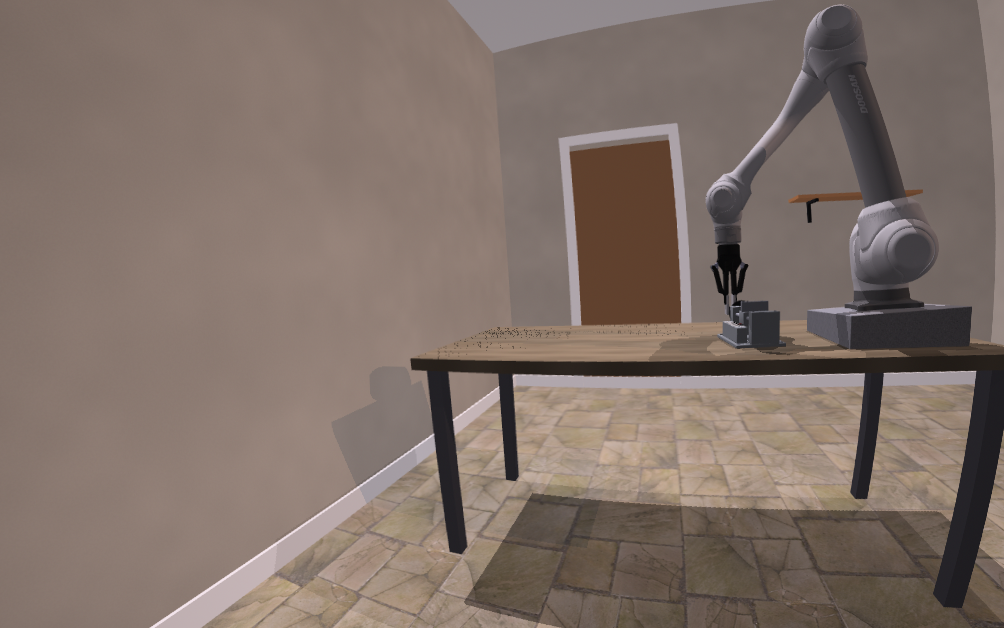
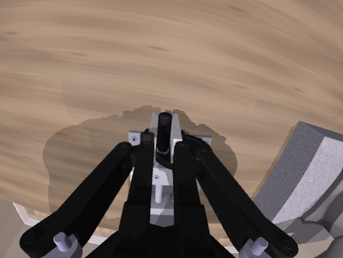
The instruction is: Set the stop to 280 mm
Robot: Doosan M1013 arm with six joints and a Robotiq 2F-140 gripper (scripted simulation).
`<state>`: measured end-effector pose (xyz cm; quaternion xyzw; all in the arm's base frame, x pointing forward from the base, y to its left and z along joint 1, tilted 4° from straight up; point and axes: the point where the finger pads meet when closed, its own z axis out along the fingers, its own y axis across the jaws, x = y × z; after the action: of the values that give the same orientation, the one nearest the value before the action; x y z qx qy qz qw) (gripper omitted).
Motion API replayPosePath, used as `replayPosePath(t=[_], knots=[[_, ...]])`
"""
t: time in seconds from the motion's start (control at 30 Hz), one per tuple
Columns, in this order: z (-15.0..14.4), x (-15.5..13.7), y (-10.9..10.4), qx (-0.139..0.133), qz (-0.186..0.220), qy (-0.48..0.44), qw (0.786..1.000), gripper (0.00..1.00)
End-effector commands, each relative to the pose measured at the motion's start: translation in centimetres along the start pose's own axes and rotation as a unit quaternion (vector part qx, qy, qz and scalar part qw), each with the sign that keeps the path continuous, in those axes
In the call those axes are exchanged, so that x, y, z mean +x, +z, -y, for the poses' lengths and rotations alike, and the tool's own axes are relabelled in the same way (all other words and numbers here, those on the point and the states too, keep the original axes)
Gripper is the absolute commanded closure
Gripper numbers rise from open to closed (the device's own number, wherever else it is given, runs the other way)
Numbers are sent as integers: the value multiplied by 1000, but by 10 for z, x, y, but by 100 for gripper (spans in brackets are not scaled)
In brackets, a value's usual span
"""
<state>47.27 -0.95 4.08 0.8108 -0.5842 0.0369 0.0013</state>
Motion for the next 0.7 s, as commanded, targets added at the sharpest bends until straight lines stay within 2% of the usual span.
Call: replayPosePath(t=[0.0, 0.67], knots=[[-1, 0, -1, 0, 0, 0, 1000, 96], [-2, 0, -4, 0, 0, 0, 1000, 96]])
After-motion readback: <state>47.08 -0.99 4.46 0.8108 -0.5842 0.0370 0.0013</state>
